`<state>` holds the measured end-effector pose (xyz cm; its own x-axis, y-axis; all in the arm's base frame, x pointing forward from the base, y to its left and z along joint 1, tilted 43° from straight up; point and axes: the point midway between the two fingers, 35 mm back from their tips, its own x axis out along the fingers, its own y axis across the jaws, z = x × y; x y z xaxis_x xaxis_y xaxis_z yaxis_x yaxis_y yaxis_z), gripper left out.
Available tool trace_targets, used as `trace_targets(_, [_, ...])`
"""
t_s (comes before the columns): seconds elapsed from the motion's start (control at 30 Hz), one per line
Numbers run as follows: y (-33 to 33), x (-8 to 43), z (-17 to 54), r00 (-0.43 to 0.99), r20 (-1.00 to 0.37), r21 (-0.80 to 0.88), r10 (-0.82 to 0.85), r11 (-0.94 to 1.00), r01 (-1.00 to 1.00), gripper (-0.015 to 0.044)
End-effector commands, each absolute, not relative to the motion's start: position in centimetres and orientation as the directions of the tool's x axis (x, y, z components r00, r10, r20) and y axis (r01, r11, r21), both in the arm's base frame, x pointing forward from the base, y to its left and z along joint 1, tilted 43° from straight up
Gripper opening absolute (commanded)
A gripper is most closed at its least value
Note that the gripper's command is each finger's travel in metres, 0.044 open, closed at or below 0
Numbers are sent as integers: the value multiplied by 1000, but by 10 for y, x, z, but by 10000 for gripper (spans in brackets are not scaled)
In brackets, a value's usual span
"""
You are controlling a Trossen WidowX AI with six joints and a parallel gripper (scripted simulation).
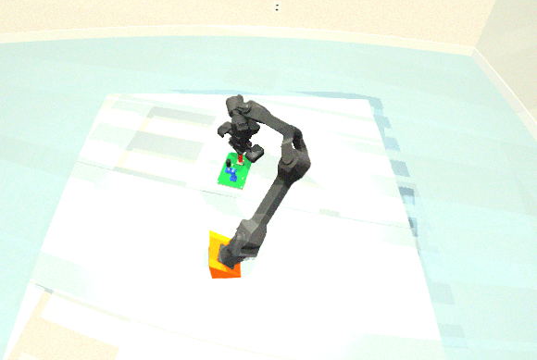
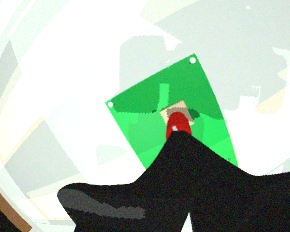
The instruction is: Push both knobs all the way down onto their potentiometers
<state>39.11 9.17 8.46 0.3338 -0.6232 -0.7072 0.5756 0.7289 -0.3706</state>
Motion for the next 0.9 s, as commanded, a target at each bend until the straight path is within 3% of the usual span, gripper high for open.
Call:
trace_targets(0.0, [89, 392, 84, 323, -707, -376, -630, 720, 583, 0])
trace_targets(0.43, [102, 388, 99, 322, -707, -375, -629, 721, 583, 0])
trace_targets(0.73, [100, 386, 95, 321, -707, -382, -630, 722, 577, 236])
trace_targets(0.87, [111, 337, 93, 317, -716, -377, -622, 727, 574, 341])
